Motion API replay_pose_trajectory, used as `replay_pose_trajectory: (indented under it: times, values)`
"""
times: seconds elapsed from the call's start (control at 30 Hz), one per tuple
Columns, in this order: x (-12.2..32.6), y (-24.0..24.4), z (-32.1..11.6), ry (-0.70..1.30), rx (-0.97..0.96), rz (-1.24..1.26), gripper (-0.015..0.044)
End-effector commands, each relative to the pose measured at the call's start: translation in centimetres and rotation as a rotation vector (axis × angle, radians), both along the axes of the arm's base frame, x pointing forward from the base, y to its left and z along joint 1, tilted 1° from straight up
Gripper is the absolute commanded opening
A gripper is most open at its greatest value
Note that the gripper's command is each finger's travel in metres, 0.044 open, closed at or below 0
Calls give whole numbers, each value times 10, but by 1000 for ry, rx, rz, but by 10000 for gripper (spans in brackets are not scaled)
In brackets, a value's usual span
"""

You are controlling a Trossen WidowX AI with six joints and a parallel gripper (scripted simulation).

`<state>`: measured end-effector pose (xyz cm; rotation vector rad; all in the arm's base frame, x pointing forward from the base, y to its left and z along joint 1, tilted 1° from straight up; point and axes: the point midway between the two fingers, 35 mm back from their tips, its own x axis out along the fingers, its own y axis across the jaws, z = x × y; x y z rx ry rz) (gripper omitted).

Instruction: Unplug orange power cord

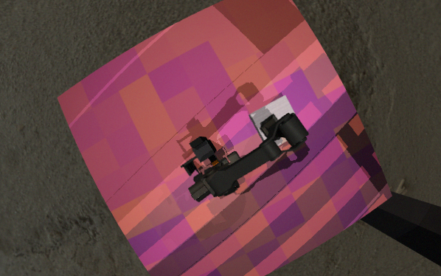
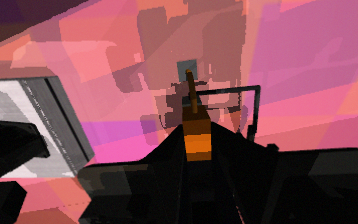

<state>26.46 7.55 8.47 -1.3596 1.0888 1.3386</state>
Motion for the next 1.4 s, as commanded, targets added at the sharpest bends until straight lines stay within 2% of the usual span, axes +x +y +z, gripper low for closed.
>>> replay_pose_trajectory:
  times: [0.0, 0.83, 1.27, 1.37]
  values:
    - [-1, 11, 1, -1, 15, 8, 0]
    - [-11, 50, 4, 3, 20, 10, 0]
    - [-11, 39, 1, 4, 20, 11, 341]
    - [-12, 51, 4, 5, 21, 11, 420]
